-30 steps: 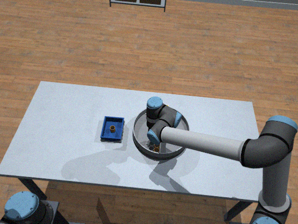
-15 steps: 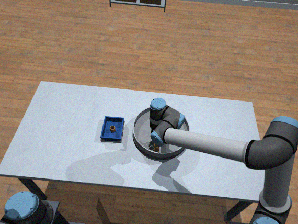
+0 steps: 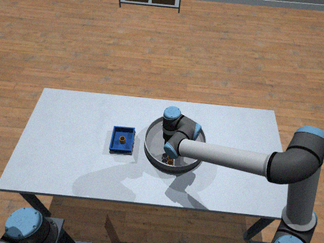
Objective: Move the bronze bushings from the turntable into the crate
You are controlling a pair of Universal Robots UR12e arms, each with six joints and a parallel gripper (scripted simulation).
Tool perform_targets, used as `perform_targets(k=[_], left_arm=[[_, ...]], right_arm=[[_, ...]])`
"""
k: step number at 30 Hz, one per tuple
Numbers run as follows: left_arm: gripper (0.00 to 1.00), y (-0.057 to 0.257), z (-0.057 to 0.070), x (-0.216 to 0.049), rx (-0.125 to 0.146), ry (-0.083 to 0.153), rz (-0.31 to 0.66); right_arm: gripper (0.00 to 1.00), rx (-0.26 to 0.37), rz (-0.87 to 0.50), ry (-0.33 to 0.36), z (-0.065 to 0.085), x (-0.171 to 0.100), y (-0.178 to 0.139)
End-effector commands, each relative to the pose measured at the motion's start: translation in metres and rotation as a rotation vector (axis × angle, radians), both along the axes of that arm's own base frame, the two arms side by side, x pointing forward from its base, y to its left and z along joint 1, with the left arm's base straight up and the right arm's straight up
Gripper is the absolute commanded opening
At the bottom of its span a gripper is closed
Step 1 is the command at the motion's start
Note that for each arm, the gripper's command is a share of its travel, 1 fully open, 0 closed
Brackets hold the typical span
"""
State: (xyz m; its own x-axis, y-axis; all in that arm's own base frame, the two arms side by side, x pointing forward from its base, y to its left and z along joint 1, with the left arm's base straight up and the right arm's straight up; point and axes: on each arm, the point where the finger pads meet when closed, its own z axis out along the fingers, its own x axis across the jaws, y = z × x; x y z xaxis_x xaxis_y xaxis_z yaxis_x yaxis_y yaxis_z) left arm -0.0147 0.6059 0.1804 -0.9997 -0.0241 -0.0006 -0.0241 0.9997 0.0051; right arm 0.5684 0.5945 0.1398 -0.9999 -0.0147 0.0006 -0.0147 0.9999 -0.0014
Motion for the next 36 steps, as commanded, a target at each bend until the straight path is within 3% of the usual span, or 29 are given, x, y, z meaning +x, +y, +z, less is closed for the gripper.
perform_targets(k=[1, 36], left_arm=[[1.0, -0.0021, -0.0033, -0.0017, -0.005, 0.0, 0.003], [1.0, -0.0021, -0.0033, -0.0017, -0.005, 0.0, 0.003]], right_arm=[[0.36, 0.003, 0.0, -0.001, 0.0014, 0.0009, -0.0002], [0.36, 0.004, 0.0, -0.002, 0.0018, 0.0035, -0.0002]])
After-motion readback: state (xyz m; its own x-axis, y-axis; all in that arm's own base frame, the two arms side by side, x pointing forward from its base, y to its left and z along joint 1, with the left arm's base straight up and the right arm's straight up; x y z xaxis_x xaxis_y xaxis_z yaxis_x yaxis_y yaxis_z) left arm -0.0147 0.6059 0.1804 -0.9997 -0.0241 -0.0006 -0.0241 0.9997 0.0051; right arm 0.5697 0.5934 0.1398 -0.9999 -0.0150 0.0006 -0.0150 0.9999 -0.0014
